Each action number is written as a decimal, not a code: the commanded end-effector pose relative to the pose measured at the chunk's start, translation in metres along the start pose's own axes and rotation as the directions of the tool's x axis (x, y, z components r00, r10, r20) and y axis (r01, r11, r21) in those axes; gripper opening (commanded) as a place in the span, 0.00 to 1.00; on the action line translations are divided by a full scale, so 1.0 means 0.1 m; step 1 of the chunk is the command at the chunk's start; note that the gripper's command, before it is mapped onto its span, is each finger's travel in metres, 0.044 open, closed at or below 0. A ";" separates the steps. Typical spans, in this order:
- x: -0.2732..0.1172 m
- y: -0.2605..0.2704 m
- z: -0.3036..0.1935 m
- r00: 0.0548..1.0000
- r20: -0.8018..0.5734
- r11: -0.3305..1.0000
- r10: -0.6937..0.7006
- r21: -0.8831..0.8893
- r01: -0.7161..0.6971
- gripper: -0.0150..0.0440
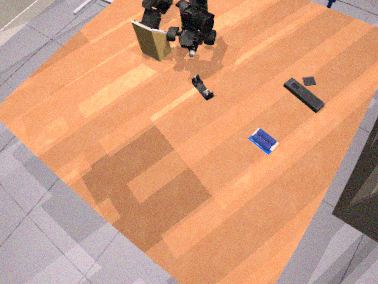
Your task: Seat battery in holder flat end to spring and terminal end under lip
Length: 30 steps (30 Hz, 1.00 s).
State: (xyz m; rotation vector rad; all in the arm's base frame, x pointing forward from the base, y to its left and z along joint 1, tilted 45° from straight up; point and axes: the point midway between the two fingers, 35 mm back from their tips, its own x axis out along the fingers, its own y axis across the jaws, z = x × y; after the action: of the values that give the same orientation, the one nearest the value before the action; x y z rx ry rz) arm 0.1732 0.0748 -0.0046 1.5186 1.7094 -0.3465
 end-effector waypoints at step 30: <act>-0.39 0.70 1.48 1.000 0.010 0.724 0.006 -0.690 0.002 0.38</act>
State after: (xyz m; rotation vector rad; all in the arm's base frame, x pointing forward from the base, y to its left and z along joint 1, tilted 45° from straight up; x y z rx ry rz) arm 0.2860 -0.0250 -0.0403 0.9948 1.5777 0.2336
